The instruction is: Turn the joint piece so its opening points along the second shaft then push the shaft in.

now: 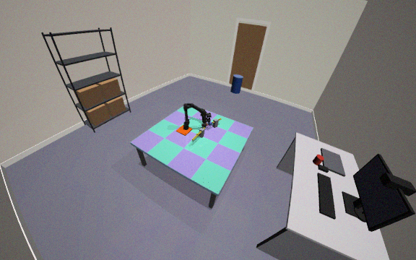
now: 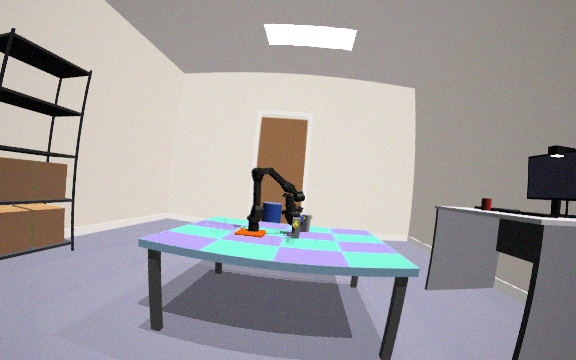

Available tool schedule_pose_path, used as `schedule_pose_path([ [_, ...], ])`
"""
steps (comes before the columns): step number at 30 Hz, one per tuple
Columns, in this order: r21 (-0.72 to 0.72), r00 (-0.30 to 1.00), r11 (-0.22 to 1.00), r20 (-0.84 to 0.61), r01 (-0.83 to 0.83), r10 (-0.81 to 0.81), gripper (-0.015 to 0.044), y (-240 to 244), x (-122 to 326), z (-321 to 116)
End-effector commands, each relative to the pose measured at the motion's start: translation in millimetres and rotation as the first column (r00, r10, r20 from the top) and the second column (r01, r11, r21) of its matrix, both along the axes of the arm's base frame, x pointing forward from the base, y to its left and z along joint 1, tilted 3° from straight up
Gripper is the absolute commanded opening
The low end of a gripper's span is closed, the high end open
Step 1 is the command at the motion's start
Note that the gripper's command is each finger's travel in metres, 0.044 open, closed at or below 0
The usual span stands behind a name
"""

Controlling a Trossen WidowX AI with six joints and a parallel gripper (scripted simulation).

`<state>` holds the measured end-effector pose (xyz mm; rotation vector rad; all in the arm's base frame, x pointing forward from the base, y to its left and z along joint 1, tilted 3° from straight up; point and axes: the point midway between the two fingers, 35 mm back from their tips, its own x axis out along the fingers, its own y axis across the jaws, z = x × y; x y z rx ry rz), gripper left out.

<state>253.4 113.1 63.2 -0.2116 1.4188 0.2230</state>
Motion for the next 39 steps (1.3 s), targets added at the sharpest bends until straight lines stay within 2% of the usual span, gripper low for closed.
schedule_pose_path([
  [1, -0.001, 1.0, 1.0, -0.001, -0.005, 0.005, 0.0182, 0.0, 0.0, -0.9],
  [3, 0.0, 1.0, 1.0, 0.0, 0.0, 0.0, 0.0147, 0.0, 0.0, 0.0],
  [8, 0.0, 1.0, 1.0, 0.0, 0.0, 0.0, 0.0147, 0.0, 0.0, 0.0],
  [14, 0.0, 1.0, 1.0, 0.0, 0.0, 0.0, 0.0, 0.0, 0.0, 0.0],
  [20, -0.001, 1.0, 1.0, -0.002, -0.013, 0.013, 0.0, -0.6, 0.2, 0.1],
  [39, -0.007, 0.939, 0.939, -0.043, -0.343, 0.342, 0.0, -15.4, 7.3, 2.5],
])
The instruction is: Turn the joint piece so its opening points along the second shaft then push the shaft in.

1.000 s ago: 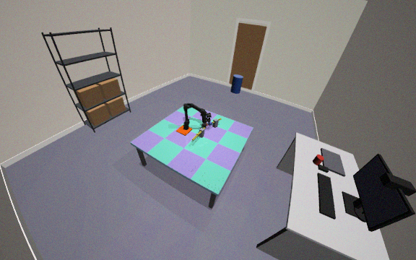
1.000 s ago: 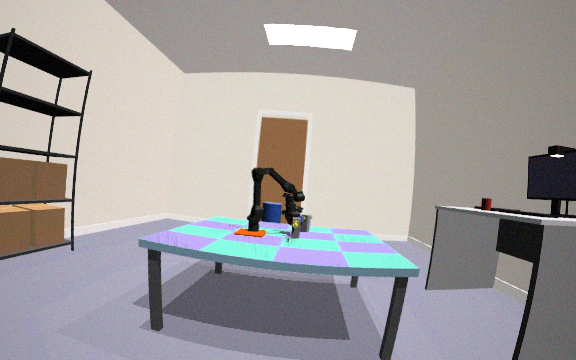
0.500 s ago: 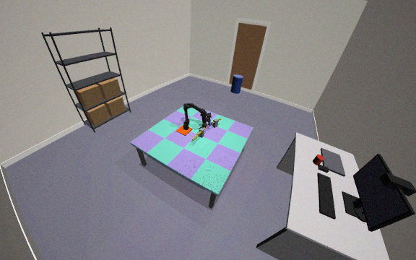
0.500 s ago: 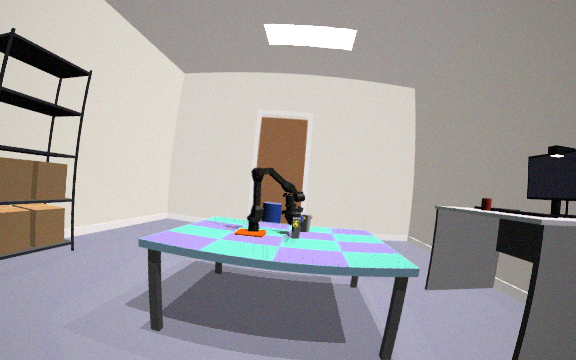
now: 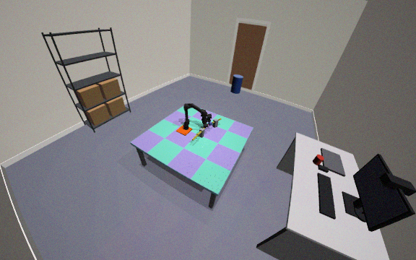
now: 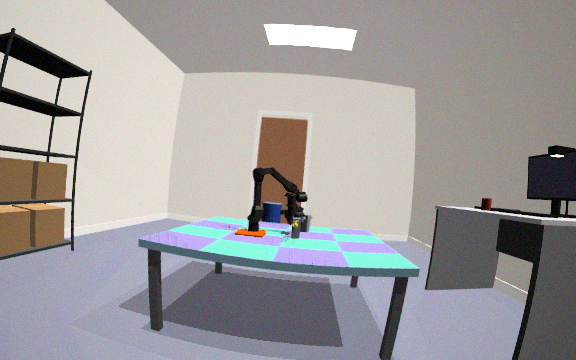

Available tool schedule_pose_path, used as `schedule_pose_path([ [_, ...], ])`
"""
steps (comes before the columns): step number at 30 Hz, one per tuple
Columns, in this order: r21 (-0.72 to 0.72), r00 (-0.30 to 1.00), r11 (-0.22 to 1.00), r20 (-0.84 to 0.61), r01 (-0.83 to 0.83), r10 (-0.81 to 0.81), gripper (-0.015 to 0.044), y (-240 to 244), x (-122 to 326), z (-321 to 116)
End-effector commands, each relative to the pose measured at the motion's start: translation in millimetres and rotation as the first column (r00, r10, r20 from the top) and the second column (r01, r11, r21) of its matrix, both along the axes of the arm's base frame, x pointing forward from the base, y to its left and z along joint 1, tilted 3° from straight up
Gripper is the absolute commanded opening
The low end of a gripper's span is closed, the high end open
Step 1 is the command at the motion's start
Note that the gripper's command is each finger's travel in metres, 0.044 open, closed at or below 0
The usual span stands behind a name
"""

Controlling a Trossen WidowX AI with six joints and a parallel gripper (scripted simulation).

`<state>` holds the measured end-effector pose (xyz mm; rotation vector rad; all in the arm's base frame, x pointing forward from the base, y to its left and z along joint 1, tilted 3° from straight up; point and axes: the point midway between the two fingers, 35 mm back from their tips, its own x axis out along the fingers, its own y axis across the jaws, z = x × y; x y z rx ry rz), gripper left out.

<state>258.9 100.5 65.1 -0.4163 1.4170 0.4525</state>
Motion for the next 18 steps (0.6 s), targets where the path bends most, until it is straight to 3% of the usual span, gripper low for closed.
schedule_pose_path([
  [1, -0.007, 0.996, 0.996, -0.014, -0.086, 0.086, 0.0, -3.4, 2.3, 0.7],
  [18, -0.023, 0.932, 0.932, -0.047, -0.362, 0.361, 0.0, -12.9, 11.4, 2.6],
])
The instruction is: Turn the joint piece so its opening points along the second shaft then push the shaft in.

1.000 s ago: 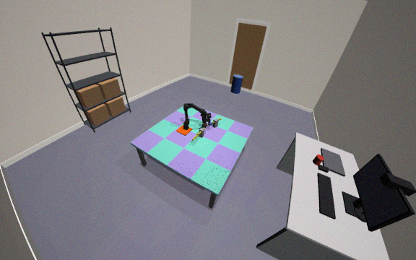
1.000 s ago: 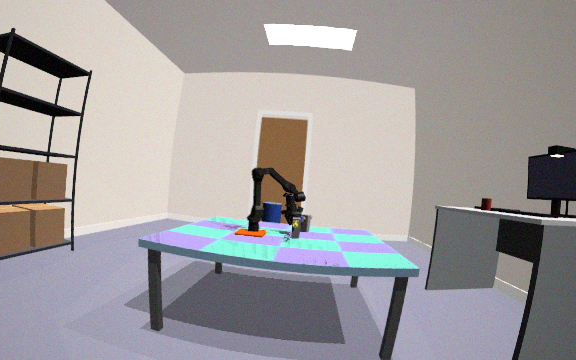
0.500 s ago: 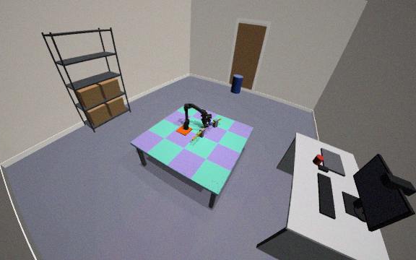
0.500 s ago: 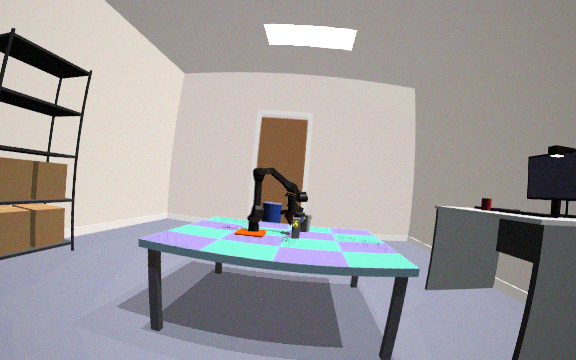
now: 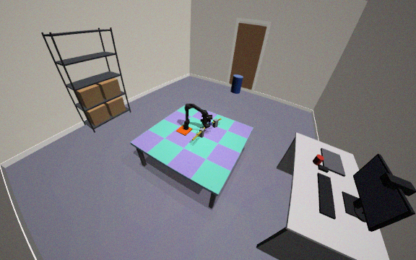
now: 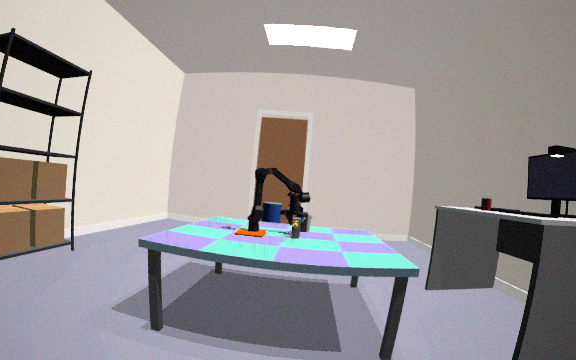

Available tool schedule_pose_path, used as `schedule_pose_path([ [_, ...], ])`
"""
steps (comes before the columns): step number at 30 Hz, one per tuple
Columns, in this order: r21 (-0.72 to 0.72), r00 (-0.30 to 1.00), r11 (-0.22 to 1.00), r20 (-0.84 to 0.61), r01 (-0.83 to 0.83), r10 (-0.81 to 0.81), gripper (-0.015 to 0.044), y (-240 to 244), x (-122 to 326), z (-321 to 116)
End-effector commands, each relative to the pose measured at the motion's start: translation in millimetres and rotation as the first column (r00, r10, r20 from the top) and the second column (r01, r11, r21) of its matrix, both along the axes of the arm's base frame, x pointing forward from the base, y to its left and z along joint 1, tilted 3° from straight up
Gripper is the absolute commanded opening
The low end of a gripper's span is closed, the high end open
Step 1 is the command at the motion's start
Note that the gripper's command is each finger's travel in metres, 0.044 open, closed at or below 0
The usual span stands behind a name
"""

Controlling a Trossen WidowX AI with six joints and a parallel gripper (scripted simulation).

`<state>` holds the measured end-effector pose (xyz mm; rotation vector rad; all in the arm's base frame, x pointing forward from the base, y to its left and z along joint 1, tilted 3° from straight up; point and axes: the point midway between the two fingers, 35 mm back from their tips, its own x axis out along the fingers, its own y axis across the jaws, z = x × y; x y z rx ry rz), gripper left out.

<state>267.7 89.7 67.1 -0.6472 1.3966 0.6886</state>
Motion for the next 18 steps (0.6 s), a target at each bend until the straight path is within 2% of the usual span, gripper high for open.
schedule_pose_path([
  [1, -0.01, 0.996, 0.996, -0.011, -0.086, 0.086, 0.0, -2.6, 3.2, 0.8],
  [18, -0.039, 0.935, 0.934, -0.04, -0.354, 0.353, 0.0, -8.9, 14.6, 2.9],
])
